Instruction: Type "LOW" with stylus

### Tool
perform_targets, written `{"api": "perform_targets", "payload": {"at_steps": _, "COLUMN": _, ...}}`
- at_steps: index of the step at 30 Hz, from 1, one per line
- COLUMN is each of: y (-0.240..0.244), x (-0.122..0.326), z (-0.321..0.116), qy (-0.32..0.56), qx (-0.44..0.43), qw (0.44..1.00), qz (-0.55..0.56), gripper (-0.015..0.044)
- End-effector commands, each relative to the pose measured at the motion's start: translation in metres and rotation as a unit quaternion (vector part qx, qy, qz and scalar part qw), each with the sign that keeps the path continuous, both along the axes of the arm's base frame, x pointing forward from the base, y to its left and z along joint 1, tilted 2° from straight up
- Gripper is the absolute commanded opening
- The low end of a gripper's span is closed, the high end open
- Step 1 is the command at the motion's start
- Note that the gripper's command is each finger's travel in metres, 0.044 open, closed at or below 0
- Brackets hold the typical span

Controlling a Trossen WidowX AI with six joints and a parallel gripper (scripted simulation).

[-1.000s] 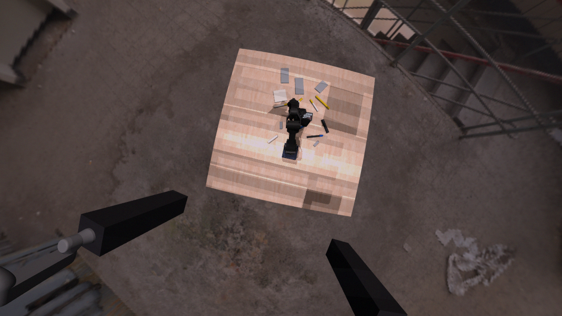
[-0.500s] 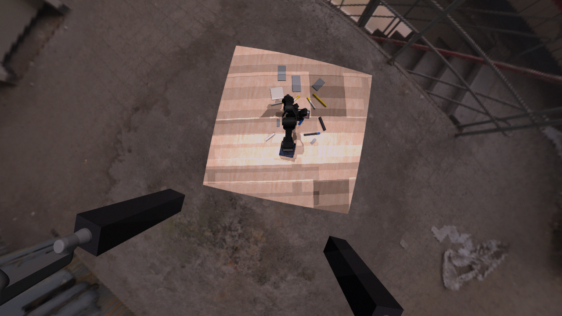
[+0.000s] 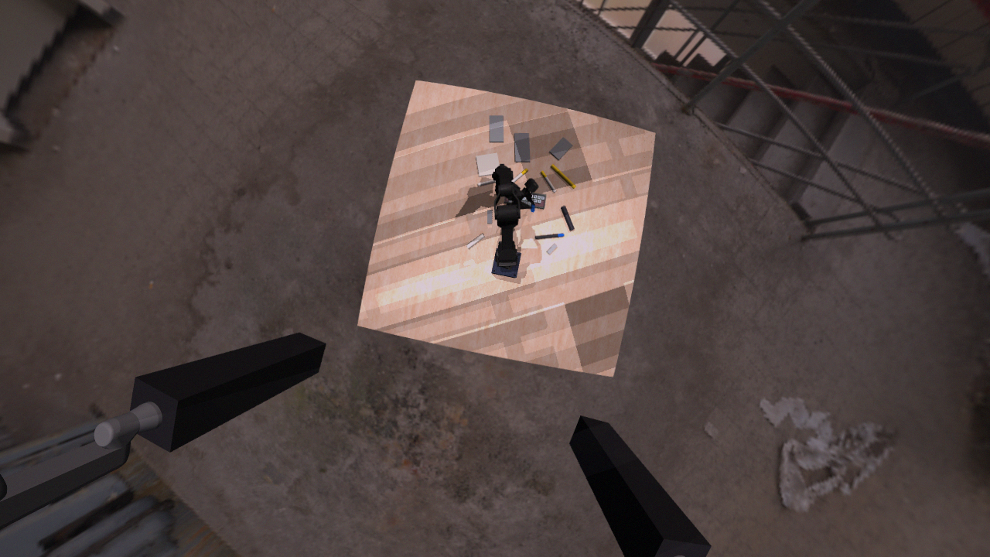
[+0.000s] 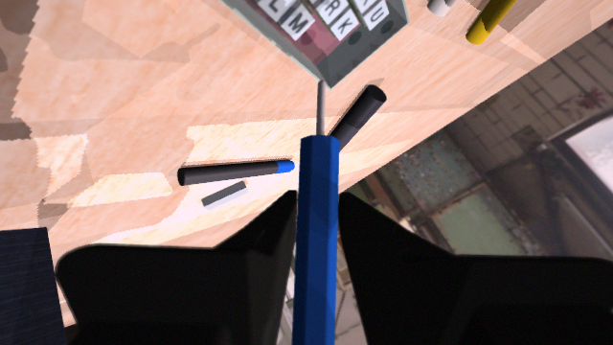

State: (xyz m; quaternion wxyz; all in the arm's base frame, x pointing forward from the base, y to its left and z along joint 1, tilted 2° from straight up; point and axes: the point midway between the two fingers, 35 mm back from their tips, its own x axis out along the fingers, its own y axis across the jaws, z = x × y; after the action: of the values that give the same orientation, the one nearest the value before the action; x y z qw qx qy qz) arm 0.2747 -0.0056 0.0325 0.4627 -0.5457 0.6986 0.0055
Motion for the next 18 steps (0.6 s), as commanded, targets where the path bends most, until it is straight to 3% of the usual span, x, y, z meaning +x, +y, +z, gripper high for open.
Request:
{"api": "perform_targets", "payload": {"at_steps": 1, "y": 0.002, "x": 0.005, "z": 0.002, "qy": 0.043, "qx": -0.017, "qw": 0.998, "qz": 0.052, "gripper": 0.0}}
{"api": "perform_targets", "payload": {"at_steps": 18, "y": 0.016, "x": 0.026, "z": 0.017, "qy": 0.243, "qx": -0.097, "qw": 0.927, "qz": 0.27, "gripper": 0.0}}
